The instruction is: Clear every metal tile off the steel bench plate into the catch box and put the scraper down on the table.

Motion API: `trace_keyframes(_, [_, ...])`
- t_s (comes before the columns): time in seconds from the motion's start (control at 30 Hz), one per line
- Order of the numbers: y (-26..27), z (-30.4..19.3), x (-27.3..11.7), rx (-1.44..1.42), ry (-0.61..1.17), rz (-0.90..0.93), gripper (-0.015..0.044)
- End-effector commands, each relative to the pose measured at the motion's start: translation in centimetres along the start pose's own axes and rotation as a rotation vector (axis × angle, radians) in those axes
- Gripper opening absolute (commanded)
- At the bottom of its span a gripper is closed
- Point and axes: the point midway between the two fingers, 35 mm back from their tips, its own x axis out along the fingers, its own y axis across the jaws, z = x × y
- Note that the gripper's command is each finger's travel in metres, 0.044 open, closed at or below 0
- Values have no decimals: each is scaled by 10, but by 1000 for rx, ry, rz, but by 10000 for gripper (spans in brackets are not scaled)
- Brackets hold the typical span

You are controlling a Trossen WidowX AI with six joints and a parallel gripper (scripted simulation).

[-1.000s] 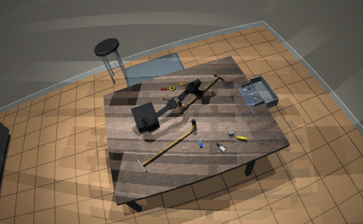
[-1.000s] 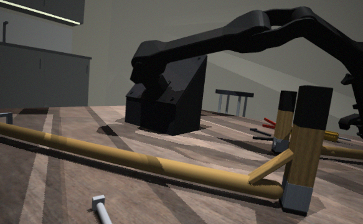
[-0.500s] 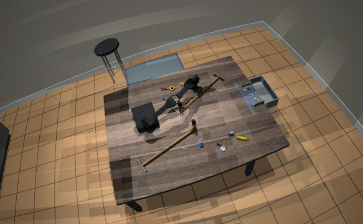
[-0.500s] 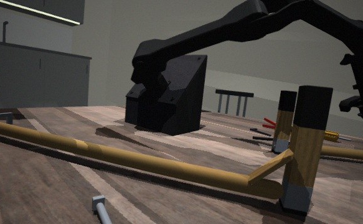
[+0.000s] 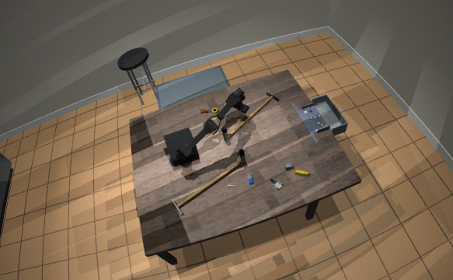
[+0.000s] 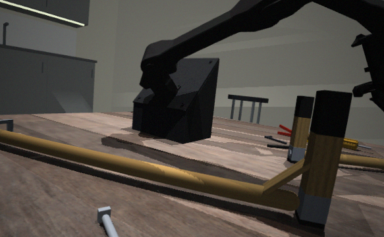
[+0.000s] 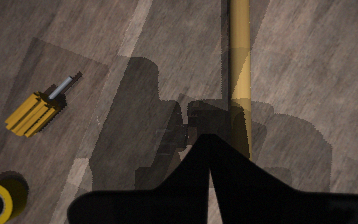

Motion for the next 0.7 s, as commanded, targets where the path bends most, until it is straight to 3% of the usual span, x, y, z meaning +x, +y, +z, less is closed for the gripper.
trace_keyframes(0.0, [4,1,-28,43,4,-13,0])
trace_keyframes(0.23, [15,-2,-66,96,17,-29,0])
trace_keyframes(0.67, [16,-6,-48,97,17,-28,0])
